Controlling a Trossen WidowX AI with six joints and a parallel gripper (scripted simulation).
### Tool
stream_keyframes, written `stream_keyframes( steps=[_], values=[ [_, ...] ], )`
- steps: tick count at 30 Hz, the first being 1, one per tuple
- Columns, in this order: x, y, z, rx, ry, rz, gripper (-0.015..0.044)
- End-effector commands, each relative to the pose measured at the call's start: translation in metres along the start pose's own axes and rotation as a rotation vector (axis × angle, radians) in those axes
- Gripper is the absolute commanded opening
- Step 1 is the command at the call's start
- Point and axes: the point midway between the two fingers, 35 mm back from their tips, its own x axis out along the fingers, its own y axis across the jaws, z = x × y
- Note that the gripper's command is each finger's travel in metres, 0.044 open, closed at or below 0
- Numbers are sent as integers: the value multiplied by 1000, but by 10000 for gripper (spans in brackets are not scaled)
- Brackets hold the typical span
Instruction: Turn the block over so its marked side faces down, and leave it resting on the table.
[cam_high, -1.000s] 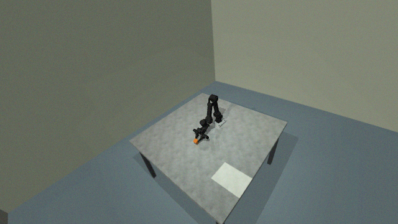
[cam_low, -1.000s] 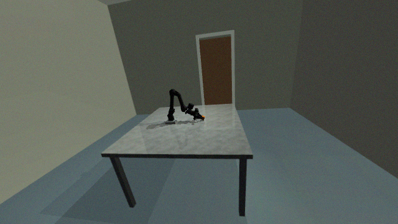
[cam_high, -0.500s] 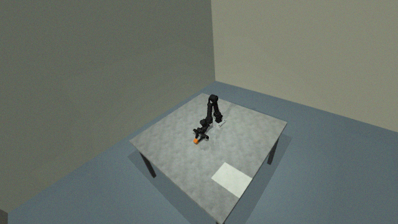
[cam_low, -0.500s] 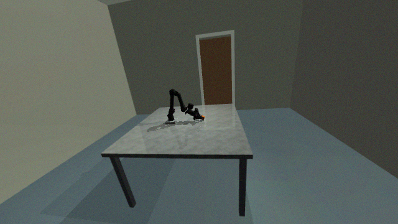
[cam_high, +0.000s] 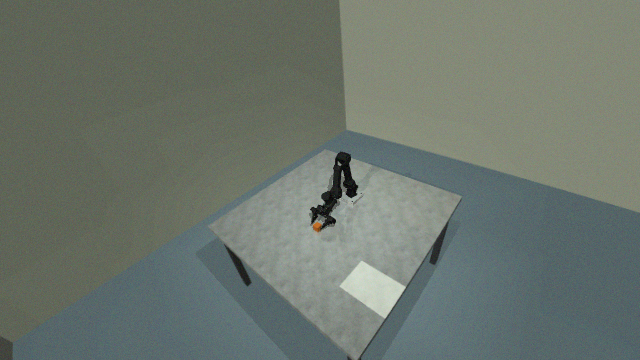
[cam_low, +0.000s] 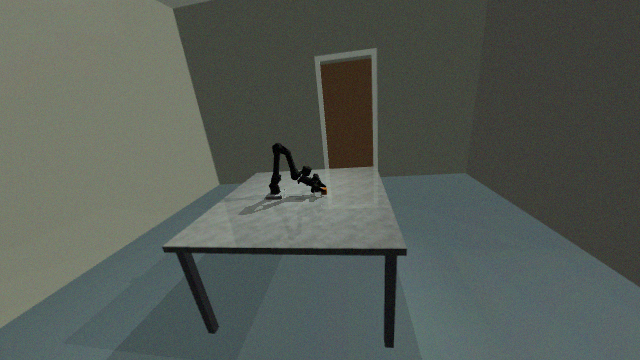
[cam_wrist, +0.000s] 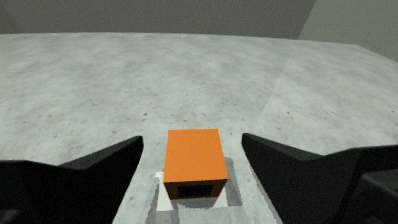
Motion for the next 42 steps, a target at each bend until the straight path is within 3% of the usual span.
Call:
stream_keyframes(
  steps=[1, 32, 37, 42],
  values=[
    [0, 0, 0, 3, -1, -3, 440],
    [0, 0, 0, 3, 5, -3, 440],
    [7, 0, 13, 1, 172, -3, 440],
    [-11, 0, 33, 1, 368, -3, 440]
  ],
)
